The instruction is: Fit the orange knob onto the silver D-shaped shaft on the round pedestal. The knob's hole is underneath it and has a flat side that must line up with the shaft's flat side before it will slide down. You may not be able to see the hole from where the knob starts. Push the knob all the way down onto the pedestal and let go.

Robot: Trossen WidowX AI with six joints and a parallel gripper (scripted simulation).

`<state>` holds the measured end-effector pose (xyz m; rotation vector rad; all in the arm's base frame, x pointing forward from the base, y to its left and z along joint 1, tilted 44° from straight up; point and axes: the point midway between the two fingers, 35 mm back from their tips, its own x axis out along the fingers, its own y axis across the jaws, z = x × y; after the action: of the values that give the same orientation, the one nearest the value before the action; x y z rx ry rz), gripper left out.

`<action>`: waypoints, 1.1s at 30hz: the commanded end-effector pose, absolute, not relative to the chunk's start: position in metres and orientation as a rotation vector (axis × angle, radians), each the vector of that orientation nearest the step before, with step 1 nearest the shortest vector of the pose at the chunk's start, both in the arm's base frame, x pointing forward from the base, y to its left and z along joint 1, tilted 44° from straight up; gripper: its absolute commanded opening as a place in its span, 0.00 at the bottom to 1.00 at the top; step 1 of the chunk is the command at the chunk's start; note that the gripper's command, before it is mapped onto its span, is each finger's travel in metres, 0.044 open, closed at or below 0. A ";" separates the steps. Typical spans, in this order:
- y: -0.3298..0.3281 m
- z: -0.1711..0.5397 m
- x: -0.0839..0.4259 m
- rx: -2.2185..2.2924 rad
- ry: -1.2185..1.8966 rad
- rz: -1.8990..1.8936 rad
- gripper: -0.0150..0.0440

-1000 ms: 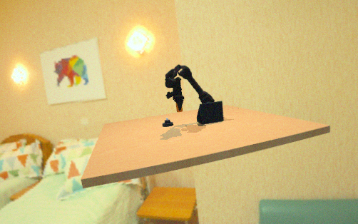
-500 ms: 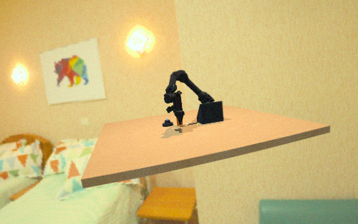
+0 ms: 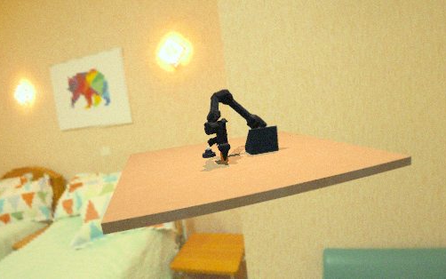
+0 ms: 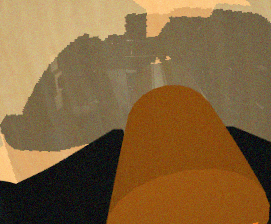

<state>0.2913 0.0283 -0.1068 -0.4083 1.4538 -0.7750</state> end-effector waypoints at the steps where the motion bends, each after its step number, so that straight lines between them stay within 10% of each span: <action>1: 0.028 -0.107 0.291 -0.407 1.454 -0.775 0.57; 19: 0.028 -0.107 0.291 -0.407 1.454 -0.775 0.66; 27: 0.085 -0.048 0.296 -0.412 1.455 -0.770 1.00; 33: 0.085 -0.048 0.296 -0.412 1.455 -0.770 1.00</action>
<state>0.2975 0.0870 -0.0483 -0.4166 1.4447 -0.7587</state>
